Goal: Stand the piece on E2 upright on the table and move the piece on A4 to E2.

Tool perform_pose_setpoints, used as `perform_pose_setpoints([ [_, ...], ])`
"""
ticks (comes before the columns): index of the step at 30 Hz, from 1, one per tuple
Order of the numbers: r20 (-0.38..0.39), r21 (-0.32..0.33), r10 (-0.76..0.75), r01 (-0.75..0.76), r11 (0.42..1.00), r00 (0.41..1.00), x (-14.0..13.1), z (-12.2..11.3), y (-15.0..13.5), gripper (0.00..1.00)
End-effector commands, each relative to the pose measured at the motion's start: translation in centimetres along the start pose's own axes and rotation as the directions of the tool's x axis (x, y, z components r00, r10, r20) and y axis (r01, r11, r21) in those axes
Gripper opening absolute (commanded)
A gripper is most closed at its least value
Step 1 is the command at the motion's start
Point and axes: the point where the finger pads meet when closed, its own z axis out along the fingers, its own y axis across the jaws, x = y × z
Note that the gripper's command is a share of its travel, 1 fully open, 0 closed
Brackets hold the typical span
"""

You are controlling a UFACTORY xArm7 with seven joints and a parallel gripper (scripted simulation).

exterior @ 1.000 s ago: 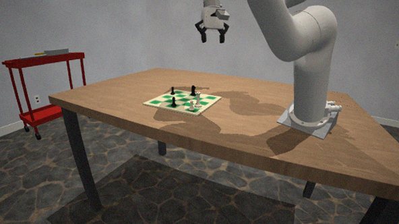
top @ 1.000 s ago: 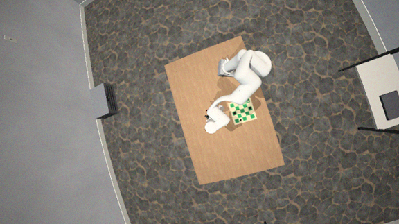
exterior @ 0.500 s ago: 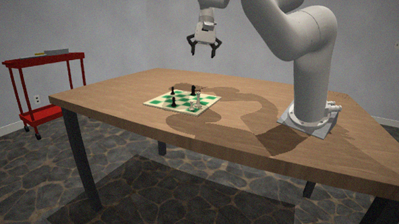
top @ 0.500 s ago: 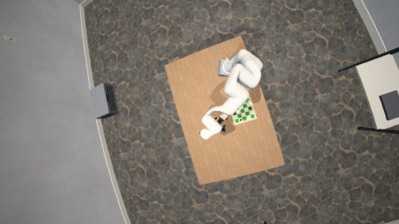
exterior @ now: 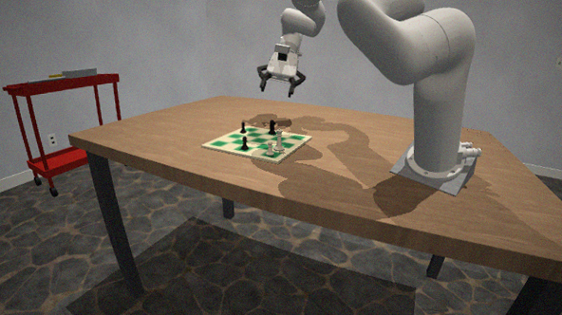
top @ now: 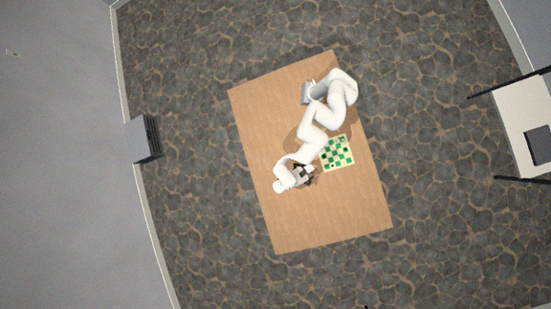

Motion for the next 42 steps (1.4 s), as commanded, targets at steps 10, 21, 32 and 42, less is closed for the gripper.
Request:
perform_pose_setpoints([
  [10,-0.281,-0.078,0.140,-0.168,0.983,0.949,-0.9,3.1,0.9,1.00],
  [21,-0.416,-0.094,0.185,-0.244,0.965,0.891,-0.8,4.3,0.6,1.00],
  [32,-0.554,-0.091,0.214,-0.314,0.945,0.805,-0.5,5.0,-0.4,1.00],
  [42,-0.620,-0.083,0.222,-0.345,0.935,0.753,-0.3,5.3,-1.3,1.00],
])
